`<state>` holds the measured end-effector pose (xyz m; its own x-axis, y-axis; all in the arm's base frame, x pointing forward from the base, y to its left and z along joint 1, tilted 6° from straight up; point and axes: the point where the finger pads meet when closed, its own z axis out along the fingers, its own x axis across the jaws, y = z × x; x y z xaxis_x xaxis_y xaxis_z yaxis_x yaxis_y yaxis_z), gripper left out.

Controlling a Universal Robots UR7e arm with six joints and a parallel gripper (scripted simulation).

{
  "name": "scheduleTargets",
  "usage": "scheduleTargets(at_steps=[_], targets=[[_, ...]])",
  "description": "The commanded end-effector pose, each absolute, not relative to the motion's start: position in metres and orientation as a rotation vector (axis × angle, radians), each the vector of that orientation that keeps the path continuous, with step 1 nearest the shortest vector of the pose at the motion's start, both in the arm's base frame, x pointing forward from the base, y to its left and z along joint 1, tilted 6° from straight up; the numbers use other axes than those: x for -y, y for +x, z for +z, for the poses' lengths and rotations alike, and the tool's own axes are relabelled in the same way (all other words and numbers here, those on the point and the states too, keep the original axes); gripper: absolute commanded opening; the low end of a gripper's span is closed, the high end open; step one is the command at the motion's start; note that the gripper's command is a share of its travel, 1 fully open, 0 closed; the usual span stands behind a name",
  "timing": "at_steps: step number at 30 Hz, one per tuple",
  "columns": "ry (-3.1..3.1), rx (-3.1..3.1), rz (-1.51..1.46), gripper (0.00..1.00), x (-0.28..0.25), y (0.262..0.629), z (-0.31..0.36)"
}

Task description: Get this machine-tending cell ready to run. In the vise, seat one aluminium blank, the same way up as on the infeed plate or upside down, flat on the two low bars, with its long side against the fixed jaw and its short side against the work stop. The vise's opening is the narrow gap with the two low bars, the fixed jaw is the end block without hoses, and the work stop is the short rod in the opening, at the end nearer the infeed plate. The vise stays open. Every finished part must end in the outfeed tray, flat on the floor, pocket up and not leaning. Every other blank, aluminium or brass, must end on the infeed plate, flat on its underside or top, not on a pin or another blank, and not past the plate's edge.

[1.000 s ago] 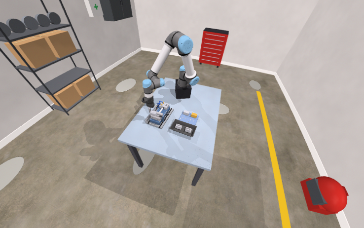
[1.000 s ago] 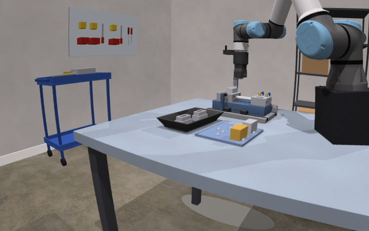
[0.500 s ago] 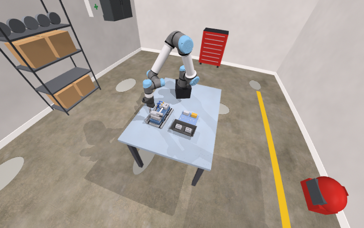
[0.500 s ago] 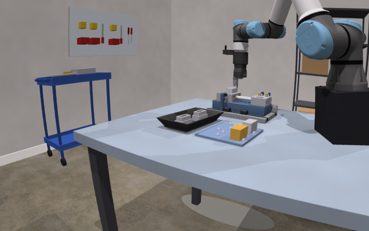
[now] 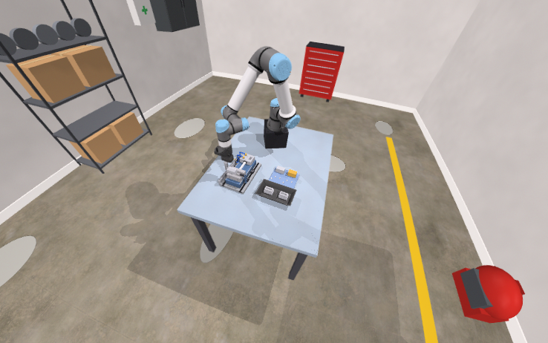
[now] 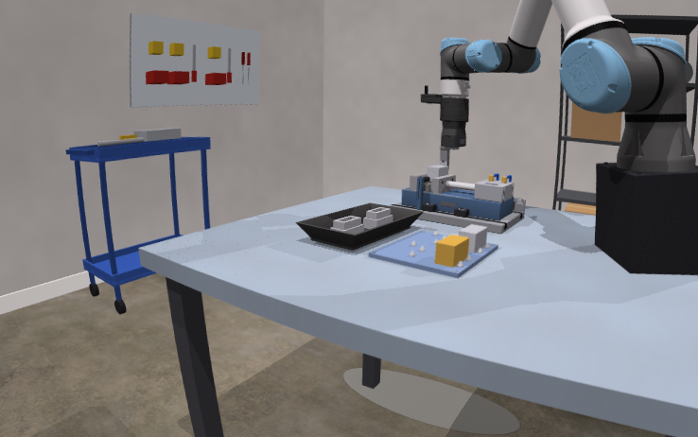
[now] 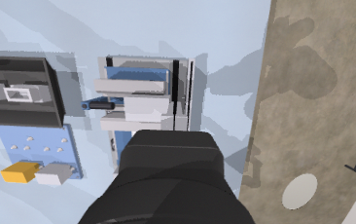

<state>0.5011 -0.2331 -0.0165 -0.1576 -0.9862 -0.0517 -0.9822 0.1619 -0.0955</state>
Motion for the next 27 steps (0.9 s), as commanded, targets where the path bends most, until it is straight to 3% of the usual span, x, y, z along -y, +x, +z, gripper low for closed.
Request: scheduleTargets(at_steps=[1, 27], targets=[[-1.969, -2.314, -0.062, 0.0, 0.2317, 0.5018, -0.0159], [-1.969, -2.314, -0.062, 0.0, 0.2251, 0.5028, -0.0155]])
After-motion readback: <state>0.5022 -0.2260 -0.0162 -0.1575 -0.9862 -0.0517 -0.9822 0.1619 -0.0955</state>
